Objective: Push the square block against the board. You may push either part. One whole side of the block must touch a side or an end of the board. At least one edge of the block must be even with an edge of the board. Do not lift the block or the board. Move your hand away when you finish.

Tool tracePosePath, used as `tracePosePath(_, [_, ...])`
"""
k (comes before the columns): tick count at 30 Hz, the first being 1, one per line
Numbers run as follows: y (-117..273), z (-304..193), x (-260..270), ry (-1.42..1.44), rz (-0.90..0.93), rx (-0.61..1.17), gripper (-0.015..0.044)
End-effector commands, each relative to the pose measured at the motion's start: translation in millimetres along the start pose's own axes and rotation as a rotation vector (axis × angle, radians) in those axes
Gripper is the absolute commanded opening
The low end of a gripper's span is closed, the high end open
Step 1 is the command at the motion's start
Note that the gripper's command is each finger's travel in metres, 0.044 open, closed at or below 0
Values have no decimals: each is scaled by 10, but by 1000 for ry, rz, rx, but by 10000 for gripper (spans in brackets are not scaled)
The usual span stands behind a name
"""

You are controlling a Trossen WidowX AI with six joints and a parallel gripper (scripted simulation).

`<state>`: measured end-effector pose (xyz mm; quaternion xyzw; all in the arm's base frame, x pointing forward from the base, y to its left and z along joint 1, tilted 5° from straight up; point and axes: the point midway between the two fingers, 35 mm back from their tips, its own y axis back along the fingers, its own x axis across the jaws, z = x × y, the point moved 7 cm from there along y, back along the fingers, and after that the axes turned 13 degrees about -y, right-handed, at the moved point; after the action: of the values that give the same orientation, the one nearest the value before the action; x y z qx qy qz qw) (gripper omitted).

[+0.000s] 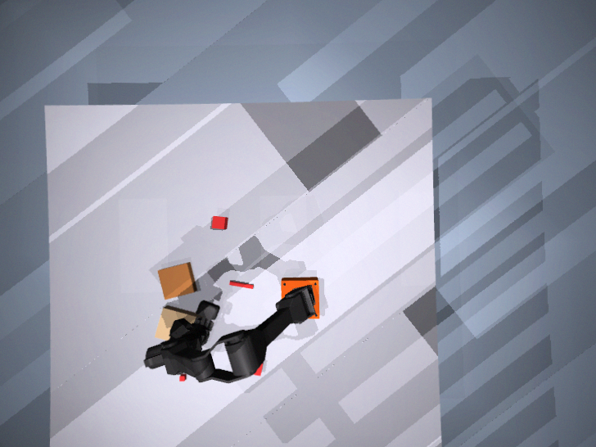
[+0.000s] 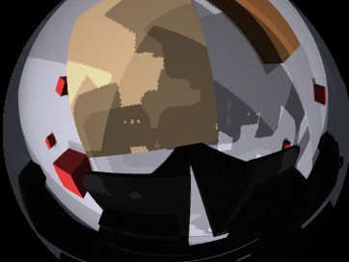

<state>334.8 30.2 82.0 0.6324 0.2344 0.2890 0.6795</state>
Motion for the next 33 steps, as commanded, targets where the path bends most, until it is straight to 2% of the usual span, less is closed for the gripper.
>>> tracePosePath(1, [2,58,19,0,2,-4,0])
tracePosePath(33, [12,357,131,0,3,-7,0])
